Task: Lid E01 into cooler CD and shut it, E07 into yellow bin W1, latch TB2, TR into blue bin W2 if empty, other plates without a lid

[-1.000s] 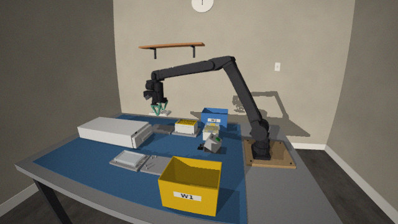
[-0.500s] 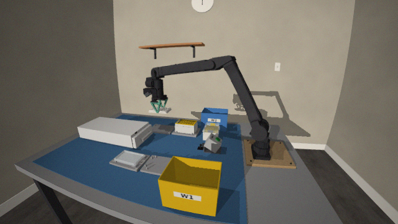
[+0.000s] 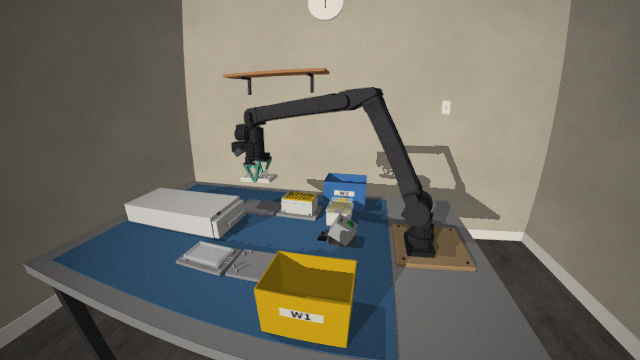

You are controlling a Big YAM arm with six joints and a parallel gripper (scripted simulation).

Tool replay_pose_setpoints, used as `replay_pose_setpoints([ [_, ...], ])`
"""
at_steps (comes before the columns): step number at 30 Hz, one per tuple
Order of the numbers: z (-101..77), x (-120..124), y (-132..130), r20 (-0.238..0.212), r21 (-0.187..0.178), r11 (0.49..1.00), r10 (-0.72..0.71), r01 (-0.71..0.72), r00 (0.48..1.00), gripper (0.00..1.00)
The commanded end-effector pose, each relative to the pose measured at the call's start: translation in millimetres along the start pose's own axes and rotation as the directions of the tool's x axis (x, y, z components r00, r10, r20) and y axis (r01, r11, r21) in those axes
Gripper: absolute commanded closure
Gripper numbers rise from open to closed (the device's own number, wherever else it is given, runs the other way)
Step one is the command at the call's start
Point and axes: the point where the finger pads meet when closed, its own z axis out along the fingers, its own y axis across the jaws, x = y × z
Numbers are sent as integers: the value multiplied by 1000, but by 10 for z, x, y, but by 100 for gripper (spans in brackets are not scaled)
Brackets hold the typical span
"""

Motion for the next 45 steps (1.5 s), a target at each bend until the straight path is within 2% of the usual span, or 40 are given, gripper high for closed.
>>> replay_pose_setpoints([
  [1, -304, -65, 120, 66, 22, 1000, 3, -5, 998, 100],
  [19, -278, 161, 450, 65, 18, 1000, 3, -5, 998, 100],
  [20, -199, 188, 406, 53, 15, 1000, 15, -15, 999, 100],
  [21, -275, 198, 462, 65, 18, 1000, 9, -10, 998, 100],
  [36, -253, 387, 781, 64, 15, 1000, 3, -4, 998, 100],
  [37, -137, 411, 727, 44, 11, 1000, 17, -17, 999, 100],
  [38, -251, 427, 774, 64, 14, 1000, 12, -13, 998, 100],
  [45, -239, 523, 980, 64, 12, 1000, 4, -4, 998, 100],
])
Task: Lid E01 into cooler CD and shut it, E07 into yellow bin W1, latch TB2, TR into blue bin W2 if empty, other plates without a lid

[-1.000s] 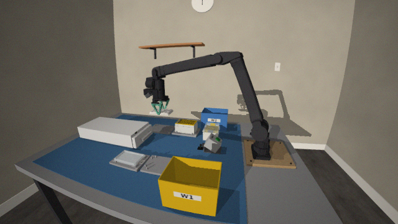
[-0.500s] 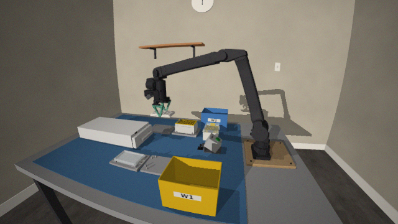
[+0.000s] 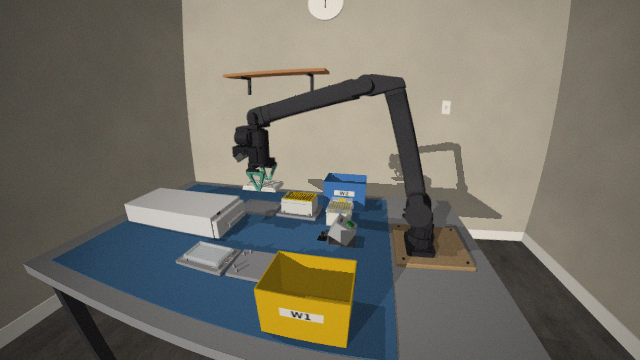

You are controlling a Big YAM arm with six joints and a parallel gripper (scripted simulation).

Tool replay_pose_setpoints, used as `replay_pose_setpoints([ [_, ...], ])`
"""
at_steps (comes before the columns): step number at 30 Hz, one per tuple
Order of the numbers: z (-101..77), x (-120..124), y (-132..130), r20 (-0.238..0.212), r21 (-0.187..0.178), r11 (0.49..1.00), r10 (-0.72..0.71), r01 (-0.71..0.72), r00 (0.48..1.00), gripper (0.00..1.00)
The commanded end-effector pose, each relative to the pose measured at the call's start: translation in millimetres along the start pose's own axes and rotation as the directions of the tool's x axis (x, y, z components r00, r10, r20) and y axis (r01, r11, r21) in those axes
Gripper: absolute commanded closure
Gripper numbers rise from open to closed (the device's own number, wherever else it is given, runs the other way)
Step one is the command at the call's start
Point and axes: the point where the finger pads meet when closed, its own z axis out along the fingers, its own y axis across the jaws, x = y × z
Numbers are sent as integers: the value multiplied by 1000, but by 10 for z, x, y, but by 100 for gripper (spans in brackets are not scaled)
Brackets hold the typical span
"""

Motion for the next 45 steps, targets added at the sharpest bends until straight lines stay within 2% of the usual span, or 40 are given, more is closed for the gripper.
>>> replay_pose_setpoints([
  [1, -242, -45, 131, 63, 10, 1000, 7, -8, 998, 100],
  [8, -235, 30, 242, 63, 9, 1000, 7, -8, 998, 100],
  [9, -125, 54, 167, 42, 6, 1000, 24, -25, 999, 100],
  [10, -234, 68, 227, 63, 8, 1000, 18, -18, 998, 100],
  [12, -230, 91, 330, 62, 8, 1000, 7, -8, 998, 100],
  [25, -216, 257, 574, 61, 5, 1000, 7, -7, 998, 100],
  [26, -103, 262, 517, 40, 3, 1000, 22, -22, 999, 100],
  [27, -201, 289, 576, 59, 4, 1000, 15, -15, 998, 100],
  [28, -212, 302, 641, 61, 4, 1000, 7, -7, 998, 100],
  [42, -198, 483, 907, 60, 1, 1000, 7, -7, 998, 100],
  [43, -92, 463, 873, 40, 0, 1000, 18, -18, 999, 100],
  [45, -195, 529, 974, 60, 0, 1000, 7, -7, 998, 100],
])
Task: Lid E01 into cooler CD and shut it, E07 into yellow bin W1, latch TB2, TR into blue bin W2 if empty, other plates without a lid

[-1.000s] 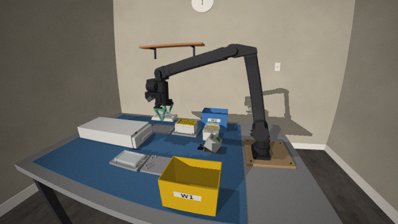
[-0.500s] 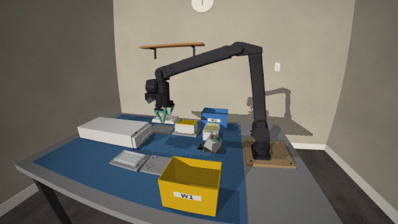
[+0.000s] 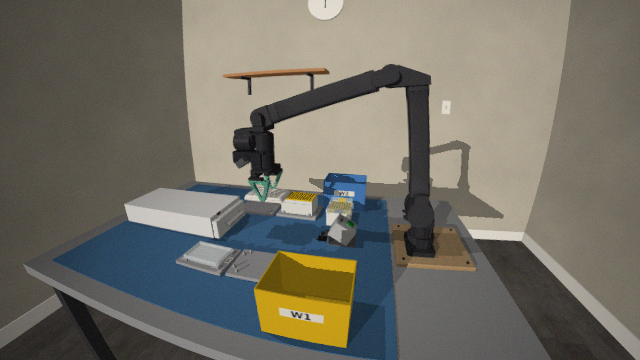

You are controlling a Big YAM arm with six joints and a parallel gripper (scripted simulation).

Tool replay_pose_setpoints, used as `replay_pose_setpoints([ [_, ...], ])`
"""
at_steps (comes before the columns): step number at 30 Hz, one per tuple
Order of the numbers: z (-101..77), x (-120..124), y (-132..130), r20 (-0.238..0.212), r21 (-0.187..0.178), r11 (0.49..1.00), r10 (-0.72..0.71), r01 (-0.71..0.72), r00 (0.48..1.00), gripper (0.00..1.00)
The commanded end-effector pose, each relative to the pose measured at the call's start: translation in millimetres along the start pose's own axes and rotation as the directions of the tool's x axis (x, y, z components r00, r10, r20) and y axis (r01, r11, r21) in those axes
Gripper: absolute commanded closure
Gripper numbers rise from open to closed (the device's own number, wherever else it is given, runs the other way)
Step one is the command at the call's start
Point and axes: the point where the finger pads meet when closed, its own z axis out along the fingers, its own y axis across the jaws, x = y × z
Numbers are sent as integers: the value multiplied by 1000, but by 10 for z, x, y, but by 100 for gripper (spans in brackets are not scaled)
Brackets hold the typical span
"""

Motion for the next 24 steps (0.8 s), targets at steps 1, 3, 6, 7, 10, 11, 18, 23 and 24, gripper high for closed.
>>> replay_pose_setpoints([
  [1, -177, 3, 99, 46, -3, 1000, 16, -16, 999, 100],
  [3, -175, 22, 143, 50, -3, 1000, 16, -16, 999, 100],
  [6, -173, 63, 210, 51, -4, 1000, 16, -16, 999, 100],
  [7, -172, 78, 233, 51, -4, 1000, 16, -16, 999, 100],
  [10, -169, 125, 300, 50, -5, 1000, 16, -16, 999, 100],
  [11, -169, 141, 322, 50, -5, 1000, 16, -16, 999, 100],
  [18, -164, 231, 432, 43, -6, 1000, 16, -16, 999, 100],
  [23, -161, 288, 545, 50, -8, 1000, 16, -16, 999, 100],
  [24, -160, 303, 567, 50, -8, 1000, 16, -16, 999, 100],
])
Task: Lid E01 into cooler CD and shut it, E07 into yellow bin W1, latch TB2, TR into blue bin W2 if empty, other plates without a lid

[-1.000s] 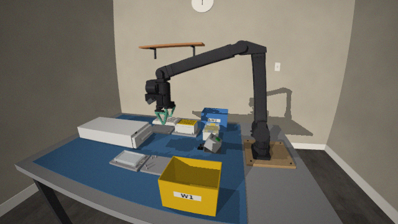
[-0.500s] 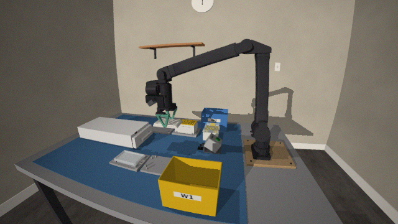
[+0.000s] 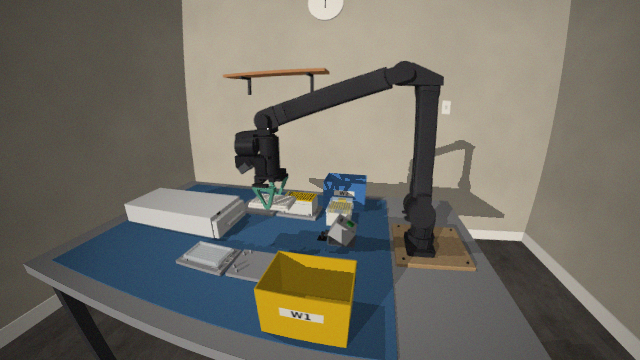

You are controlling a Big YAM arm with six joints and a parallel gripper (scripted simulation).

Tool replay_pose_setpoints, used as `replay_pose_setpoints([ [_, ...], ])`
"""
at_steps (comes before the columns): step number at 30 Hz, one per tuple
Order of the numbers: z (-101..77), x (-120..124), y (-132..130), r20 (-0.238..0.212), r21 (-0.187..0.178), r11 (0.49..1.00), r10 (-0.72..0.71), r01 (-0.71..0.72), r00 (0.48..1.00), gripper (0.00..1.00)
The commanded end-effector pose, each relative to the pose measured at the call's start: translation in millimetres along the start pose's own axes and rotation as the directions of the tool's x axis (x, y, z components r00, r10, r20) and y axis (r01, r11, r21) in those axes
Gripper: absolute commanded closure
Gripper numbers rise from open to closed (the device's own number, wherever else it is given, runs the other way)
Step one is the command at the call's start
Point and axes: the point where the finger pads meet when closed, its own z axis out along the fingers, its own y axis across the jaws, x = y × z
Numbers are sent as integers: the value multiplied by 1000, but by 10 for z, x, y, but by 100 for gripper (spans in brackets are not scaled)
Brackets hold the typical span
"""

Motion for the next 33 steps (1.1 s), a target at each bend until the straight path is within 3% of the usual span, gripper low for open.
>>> replay_pose_setpoints([
  [1, -188, -35, 139, 60, -9, 1000, 13, -12, 998, 100],
  [7, -185, 27, 228, 59, -10, 1000, 13, -12, 998, 100],
  [8, -122, -51, 225, 48, -8, 1000, 20, -20, 999, 100],
  [11, -181, 104, 314, 52, -9, 1000, 13, -12, 999, 100],
  [22, -174, 256, 561, 56, -13, 1000, 13, -12, 998, 100],
  [24, -174, 256, 561, 56, -13, 1000, 13, -12, 998, 100],
  [25, -136, 143, 594, 53, -12, 1000, 16, -15, 998, 100],
  [26, -93, 256, 610, 40, -10, 1000, 13, -12, 999, 100],
  [33, -211, 350, 773, 67, -18, 1000, 13, -11, 998, 100],
])
